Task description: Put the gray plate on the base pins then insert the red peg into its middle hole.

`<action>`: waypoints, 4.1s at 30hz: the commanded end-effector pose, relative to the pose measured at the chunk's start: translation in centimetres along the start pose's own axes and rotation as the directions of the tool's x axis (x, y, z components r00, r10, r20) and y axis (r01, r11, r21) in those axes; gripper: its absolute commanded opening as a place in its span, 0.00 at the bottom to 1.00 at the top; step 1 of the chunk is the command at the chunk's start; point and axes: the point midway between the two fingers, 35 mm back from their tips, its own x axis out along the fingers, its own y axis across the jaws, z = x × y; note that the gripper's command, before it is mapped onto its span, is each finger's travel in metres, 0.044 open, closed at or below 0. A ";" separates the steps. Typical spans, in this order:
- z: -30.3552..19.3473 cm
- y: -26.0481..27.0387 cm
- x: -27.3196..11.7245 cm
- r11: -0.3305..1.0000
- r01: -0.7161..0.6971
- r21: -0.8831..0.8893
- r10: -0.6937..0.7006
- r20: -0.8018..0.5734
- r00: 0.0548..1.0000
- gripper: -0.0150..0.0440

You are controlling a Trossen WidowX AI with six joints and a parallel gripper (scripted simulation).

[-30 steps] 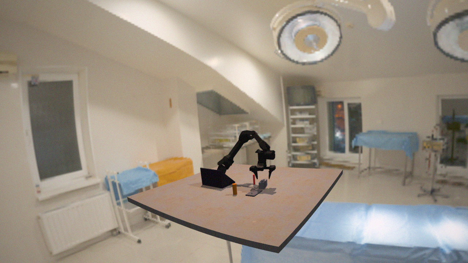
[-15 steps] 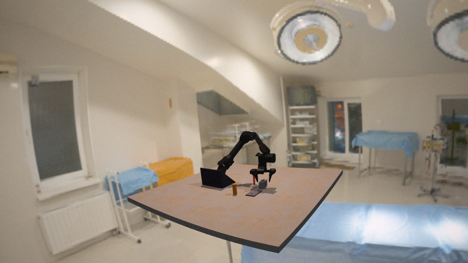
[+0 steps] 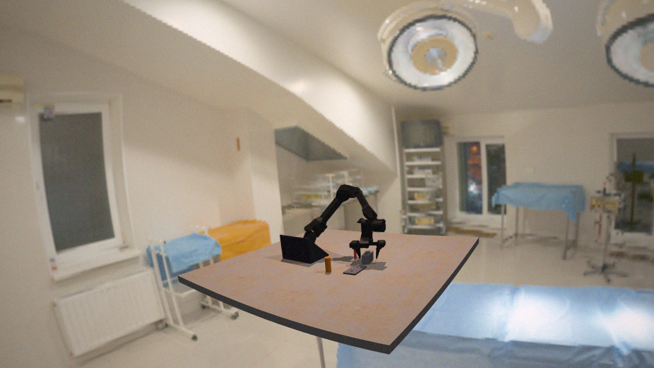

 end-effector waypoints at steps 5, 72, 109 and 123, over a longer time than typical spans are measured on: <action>-0.1 -0.4 1.0 1.000 0.009 0.008 -0.009 -0.007 1.000 0.91; -0.1 0.0 -10.4 1.000 0.012 0.009 -0.012 0.001 1.000 0.25; 7.5 -0.9 -8.5 0.993 0.011 0.121 -0.011 0.004 1.000 0.25; 11.4 -2.0 -6.4 0.984 0.009 0.176 -0.010 0.005 1.000 0.25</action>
